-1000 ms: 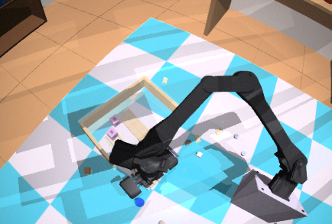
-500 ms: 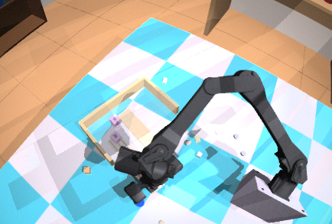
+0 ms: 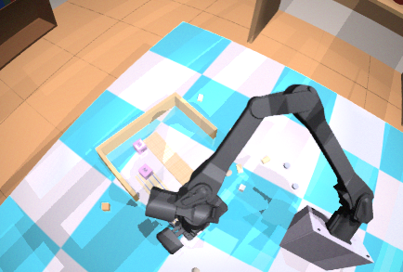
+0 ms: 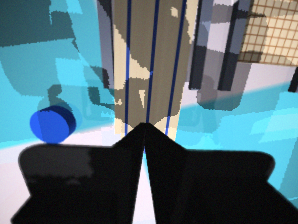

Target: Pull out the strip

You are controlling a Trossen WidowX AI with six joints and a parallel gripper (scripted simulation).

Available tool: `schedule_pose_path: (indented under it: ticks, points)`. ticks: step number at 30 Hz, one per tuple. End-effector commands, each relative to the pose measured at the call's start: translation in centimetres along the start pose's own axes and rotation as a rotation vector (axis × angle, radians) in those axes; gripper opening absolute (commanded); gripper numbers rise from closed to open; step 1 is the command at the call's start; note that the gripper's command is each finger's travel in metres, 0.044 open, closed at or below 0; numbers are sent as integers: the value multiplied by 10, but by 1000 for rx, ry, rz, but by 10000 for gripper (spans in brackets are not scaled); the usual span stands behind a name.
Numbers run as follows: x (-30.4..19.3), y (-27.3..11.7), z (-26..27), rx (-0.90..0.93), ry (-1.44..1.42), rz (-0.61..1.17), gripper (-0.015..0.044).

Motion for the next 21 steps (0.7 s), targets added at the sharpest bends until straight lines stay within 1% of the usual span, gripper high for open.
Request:
schedule_pose_path:
  ticks: [1, 21]
  points:
    - [-14, 6, 0, 3, -8, 31, 0]
    - [-43, 5, 6, 4, -9, 32, 0]
Point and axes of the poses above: the point midway between the two fingers, 35 mm back from their tips, its own y axis out along the fingers, its own z axis across the jaws, x = y × z, the point moved 6 cm from there along -y, back along the fingers, and after that the axes turned 15 degrees about -y, right-handed, at the moved point
